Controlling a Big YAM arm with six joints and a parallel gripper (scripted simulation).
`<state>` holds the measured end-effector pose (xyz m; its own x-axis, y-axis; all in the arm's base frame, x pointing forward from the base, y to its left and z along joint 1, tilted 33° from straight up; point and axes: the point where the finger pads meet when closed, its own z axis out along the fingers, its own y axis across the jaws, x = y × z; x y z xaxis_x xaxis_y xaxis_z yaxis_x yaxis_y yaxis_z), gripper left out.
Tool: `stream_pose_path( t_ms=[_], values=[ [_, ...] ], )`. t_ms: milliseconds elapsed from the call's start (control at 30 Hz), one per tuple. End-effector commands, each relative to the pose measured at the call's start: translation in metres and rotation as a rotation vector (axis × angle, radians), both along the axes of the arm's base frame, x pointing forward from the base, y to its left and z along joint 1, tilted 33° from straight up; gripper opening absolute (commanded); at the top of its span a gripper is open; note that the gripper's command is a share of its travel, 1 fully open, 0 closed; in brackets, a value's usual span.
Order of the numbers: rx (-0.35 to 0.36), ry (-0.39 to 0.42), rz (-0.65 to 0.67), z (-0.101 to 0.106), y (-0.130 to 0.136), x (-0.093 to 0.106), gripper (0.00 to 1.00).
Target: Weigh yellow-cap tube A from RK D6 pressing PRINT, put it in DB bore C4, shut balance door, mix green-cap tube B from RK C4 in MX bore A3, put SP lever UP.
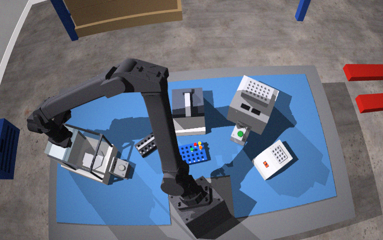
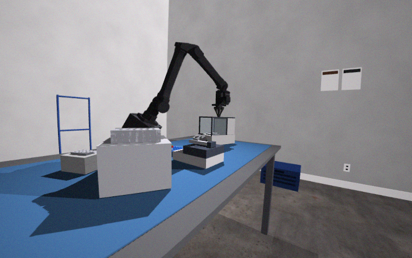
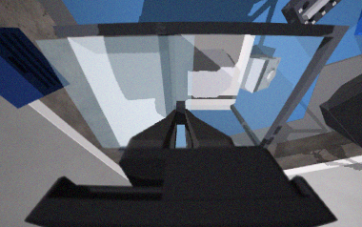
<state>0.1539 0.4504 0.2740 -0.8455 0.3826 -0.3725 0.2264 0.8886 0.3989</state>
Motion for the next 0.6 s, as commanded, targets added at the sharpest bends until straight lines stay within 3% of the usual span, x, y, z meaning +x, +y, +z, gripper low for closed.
stream_pose_path(
  t_ms=[0, 567],
  values=[
    [0.02, -0.002, 0.006, 0.0176, 0.0127, 0.0046, 0.06],
    [0.03, -0.003, 0.004, 0.0163, 0.0093, 0.0007, 0.06]
  ],
)
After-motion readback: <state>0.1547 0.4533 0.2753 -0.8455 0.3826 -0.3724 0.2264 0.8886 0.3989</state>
